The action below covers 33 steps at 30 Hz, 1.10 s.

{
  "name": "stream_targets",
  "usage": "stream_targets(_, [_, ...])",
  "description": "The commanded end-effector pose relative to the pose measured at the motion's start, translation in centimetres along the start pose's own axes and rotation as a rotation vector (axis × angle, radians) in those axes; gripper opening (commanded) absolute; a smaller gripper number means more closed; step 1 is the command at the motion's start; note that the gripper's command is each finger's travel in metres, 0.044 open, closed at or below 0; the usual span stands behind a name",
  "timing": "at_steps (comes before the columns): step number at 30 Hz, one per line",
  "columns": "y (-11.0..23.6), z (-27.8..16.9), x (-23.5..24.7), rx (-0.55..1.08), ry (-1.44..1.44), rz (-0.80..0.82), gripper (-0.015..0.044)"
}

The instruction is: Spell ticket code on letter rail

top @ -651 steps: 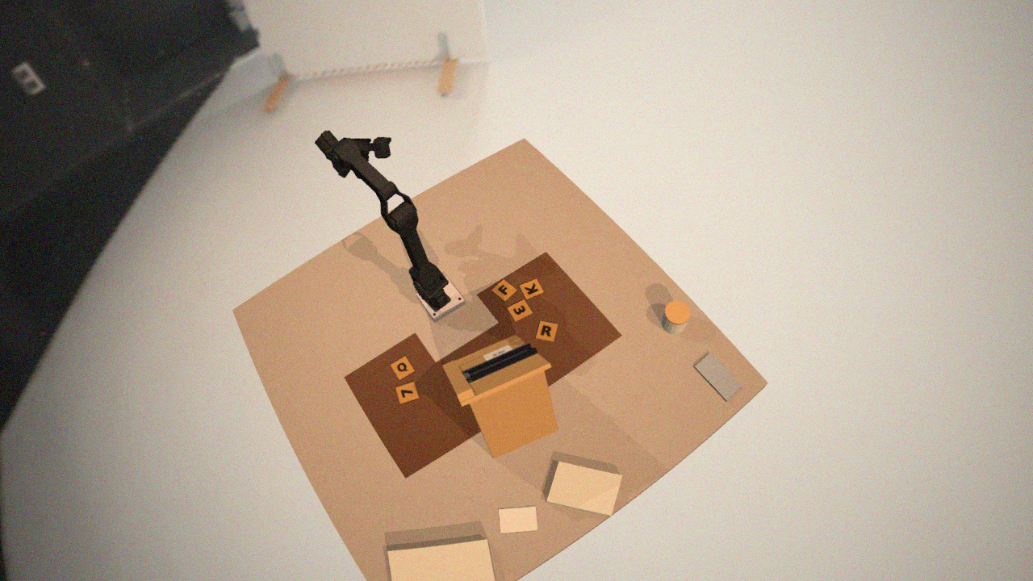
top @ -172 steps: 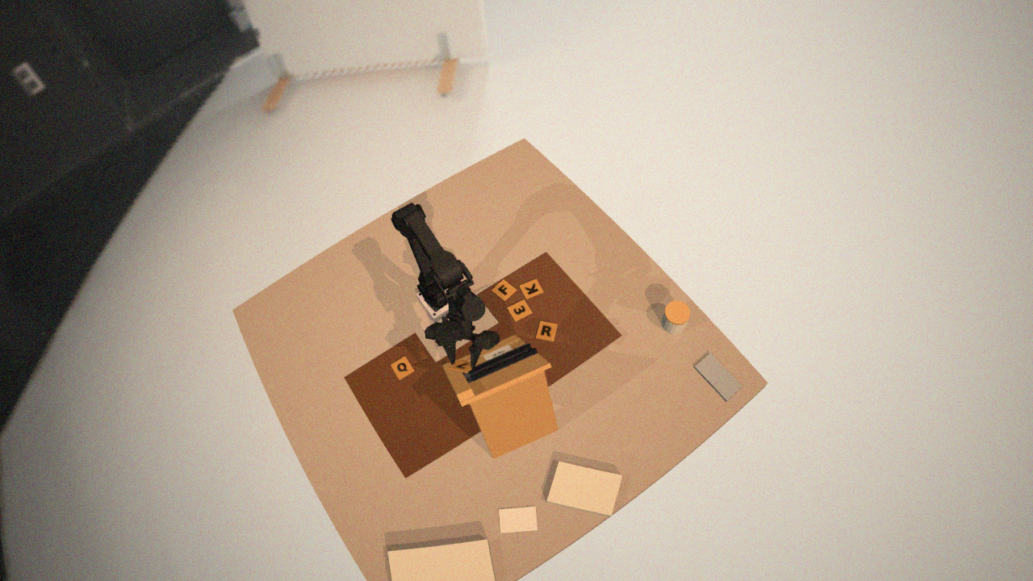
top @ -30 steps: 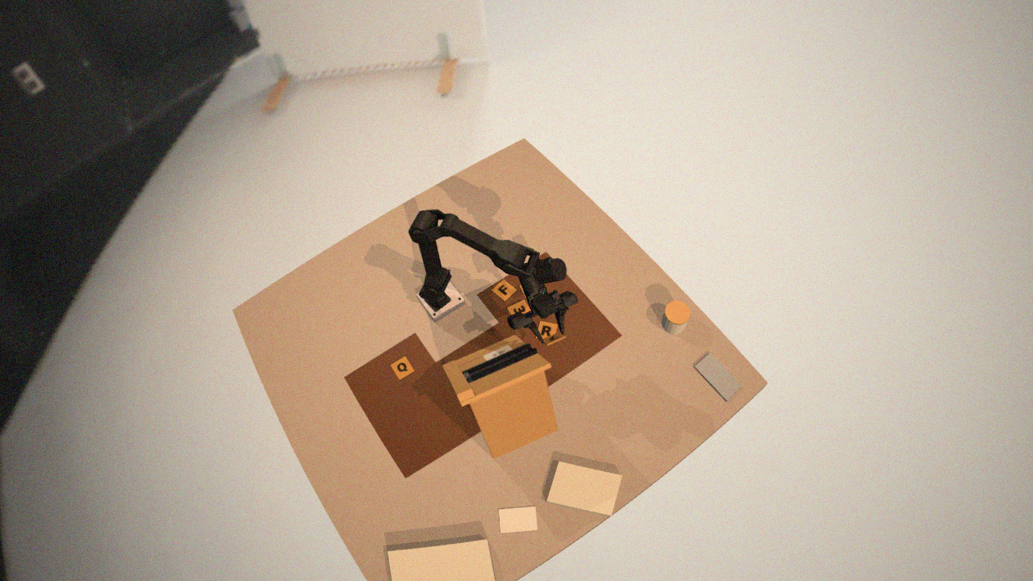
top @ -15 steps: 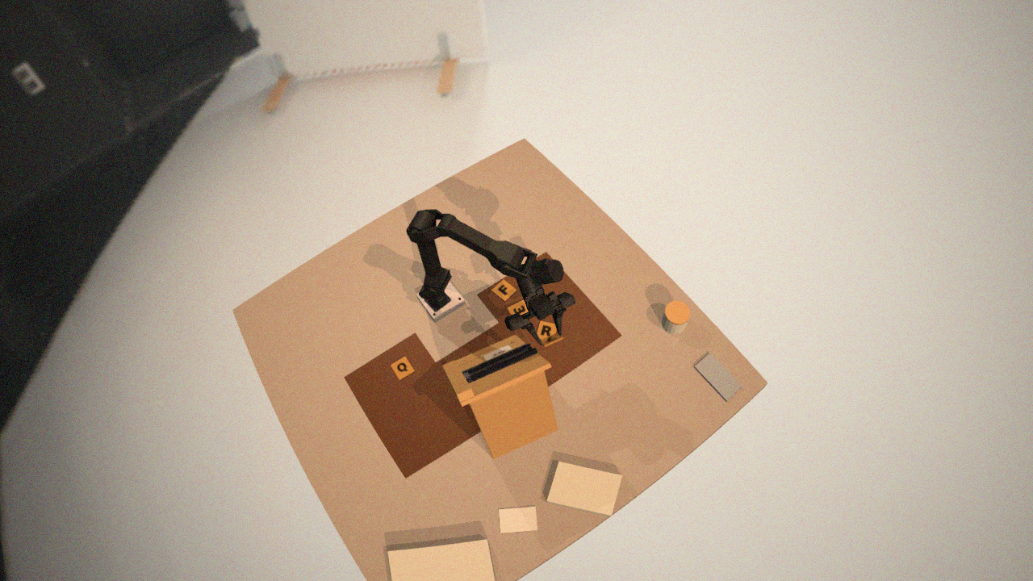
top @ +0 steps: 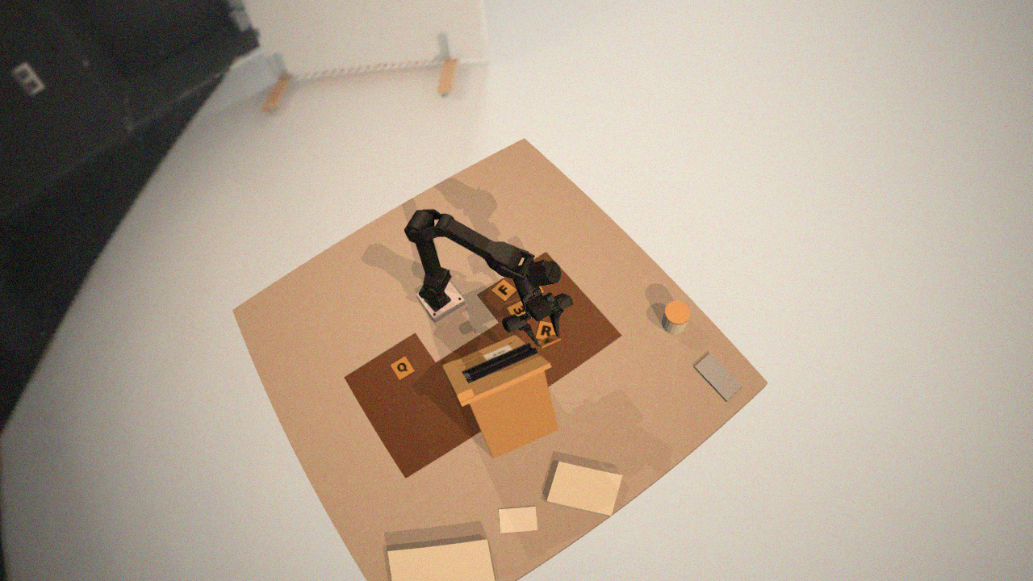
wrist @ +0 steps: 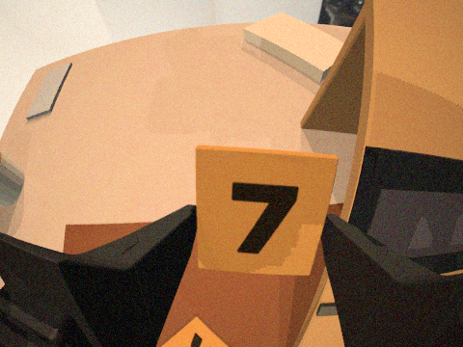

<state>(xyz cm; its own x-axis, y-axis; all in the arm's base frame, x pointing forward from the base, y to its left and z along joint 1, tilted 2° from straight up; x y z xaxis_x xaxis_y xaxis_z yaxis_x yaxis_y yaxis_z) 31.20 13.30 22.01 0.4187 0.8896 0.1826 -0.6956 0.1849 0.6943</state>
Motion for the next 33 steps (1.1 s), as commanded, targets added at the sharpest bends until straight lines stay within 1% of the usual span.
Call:
stream_targets(1, [0.0, -0.1, -0.3, 0.003, 0.006, 0.001, 0.0])
stream_targets(33, [-0.1, 0.3, -1.9, 0.003, 0.007, 0.0, 0.0])
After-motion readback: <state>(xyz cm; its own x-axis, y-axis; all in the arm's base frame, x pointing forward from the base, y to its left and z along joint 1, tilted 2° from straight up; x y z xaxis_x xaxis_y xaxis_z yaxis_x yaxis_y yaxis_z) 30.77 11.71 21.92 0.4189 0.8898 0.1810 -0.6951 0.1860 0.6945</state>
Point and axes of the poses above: the point midway between the two fingers, 35 mm back from their tips, its own y axis back along the fingers, its own x axis across the jaws, z = x × y, the point moved 9 cm from there along y, back along the fingers, and after that the axes turned 13 degrees about -y, right-handed, at the moved point
